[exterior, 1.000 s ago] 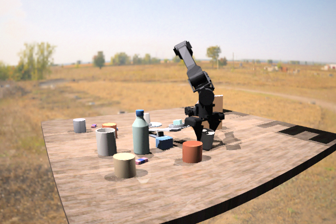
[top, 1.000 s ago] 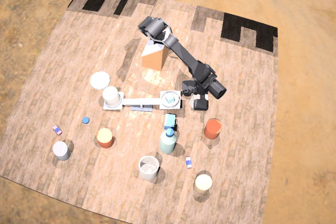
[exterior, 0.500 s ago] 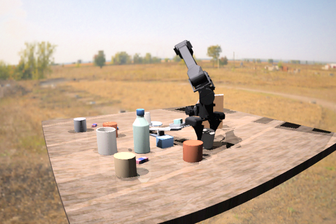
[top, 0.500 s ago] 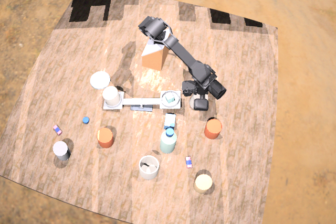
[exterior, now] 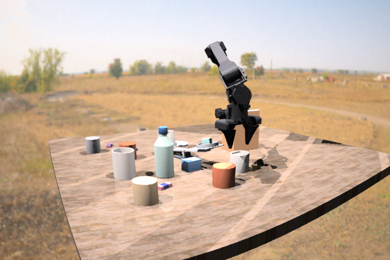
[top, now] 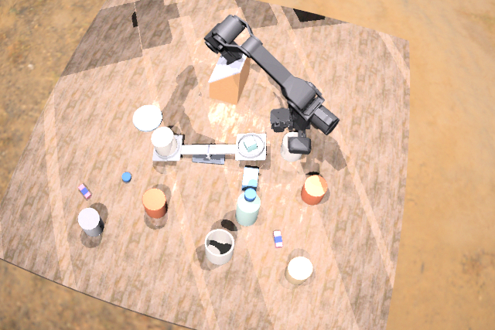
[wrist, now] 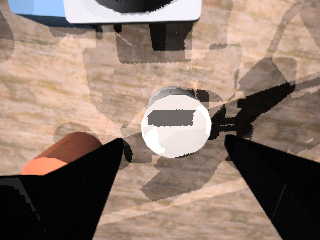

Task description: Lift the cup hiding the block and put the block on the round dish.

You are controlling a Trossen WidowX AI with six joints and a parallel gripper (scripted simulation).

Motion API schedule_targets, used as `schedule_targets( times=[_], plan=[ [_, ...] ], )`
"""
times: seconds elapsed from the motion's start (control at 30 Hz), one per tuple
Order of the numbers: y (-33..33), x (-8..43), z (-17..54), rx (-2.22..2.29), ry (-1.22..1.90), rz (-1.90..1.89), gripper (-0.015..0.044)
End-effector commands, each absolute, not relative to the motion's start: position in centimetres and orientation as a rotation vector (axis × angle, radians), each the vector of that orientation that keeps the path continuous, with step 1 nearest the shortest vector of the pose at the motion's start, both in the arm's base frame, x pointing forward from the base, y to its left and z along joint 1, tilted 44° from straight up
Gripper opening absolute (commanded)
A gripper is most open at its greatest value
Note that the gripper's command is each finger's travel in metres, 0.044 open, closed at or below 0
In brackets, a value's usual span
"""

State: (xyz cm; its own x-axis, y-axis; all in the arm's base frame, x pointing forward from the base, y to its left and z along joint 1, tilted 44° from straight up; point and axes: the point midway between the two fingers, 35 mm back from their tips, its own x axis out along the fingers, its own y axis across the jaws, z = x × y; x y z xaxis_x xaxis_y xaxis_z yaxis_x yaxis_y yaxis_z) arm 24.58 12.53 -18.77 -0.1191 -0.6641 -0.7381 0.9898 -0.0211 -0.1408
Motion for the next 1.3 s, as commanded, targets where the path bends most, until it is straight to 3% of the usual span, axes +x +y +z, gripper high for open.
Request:
schedule_targets(
  times=[0.0, 0.13, 0.47, 1.27],
  plan=[
    [12.0, 25.1, -17.5, 0.533, 0.795, -1.536, 0.0361],
    [10.3, 26.7, -14.4, 0.437, 0.889, -1.472, 0.026],
    [5.3, 29.0, -7.2, 0.204, 1.084, -1.318, 0.026],
    [3.2, 28.7, -9.3, 0.199, 1.086, -1.315, 0.026]
  ],
)
